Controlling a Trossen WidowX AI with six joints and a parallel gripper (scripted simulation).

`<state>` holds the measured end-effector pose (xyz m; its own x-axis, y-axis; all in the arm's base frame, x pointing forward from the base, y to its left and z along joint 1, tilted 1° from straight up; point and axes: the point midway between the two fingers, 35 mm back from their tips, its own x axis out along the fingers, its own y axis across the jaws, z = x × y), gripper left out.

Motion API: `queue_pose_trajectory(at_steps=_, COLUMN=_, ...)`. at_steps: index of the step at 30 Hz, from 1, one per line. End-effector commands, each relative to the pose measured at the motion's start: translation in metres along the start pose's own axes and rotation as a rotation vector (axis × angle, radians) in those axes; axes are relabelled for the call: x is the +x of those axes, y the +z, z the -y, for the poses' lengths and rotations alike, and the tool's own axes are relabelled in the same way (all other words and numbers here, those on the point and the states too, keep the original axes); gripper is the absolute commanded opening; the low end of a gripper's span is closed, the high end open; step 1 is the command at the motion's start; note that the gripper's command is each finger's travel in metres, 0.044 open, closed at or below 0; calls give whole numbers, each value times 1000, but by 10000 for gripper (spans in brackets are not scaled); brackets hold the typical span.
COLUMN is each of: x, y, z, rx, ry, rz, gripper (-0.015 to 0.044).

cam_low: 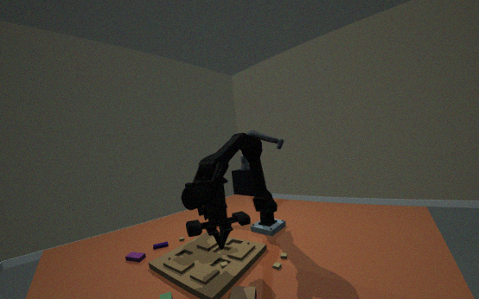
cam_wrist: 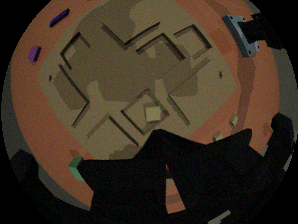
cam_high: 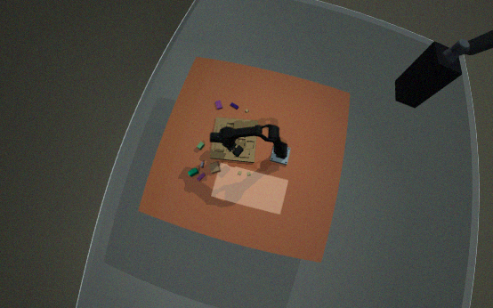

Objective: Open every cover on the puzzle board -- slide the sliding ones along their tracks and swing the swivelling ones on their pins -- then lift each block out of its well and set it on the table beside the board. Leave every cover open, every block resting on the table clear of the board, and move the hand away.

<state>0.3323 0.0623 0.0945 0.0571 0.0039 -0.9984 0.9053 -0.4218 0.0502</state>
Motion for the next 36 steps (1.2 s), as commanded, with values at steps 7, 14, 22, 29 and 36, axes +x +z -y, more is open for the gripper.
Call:
queue_pose_trajectory(at_steps=7, x=41, y=2, z=3, rx=7, ry=-15, rz=3, gripper=0)
queue_pose_trajectory(at_steps=14, x=44, y=2, z=3, rx=7, ry=-15, rz=3, gripper=0)
queue_pose_trajectory(at_steps=22, x=51, y=2, z=3, rx=7, ry=-15, rz=3, gripper=0)
queue_pose_trajectory(at_steps=29, x=54, y=2, z=3, rx=7, ry=-15, rz=3, gripper=0)
queue_pose_trajectory(at_steps=36, x=54, y=2, z=3, rx=7, ry=-15, rz=3, gripper=0)
